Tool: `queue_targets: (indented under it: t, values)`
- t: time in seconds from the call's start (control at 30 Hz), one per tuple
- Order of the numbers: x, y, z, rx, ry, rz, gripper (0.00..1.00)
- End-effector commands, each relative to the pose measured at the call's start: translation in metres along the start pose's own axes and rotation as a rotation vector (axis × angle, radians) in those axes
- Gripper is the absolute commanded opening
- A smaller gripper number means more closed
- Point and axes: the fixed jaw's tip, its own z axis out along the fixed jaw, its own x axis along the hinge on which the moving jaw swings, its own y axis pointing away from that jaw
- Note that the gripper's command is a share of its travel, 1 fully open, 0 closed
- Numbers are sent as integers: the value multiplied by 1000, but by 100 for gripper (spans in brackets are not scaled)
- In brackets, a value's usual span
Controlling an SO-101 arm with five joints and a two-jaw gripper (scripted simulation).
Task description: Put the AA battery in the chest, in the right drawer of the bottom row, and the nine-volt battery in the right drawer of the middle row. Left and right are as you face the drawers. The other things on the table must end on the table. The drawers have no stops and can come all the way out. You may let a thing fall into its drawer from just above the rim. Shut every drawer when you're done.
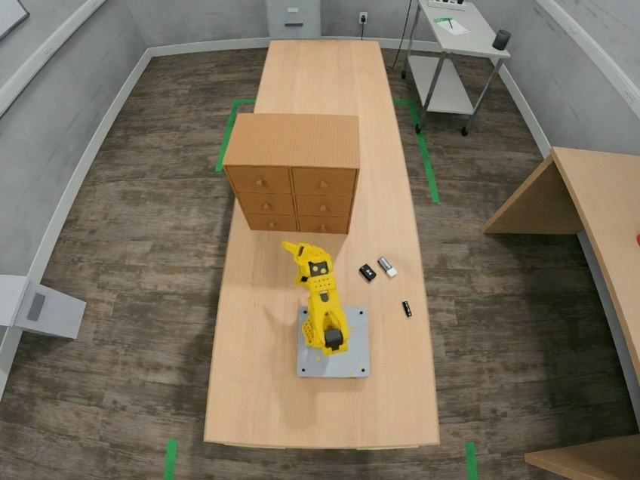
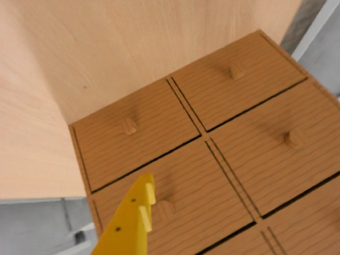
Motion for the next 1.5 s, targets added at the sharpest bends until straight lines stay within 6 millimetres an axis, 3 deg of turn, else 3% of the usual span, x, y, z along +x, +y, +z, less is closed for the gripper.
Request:
queue_targets:
  t: [0.0, 0.57, 1.47]
  values:
    - [2, -3, -1, 15, 13, -106, 50]
    - [4, -5, -1, 20, 13, -475, 50]
    - [4, -5, -1, 20, 13, -475, 50]
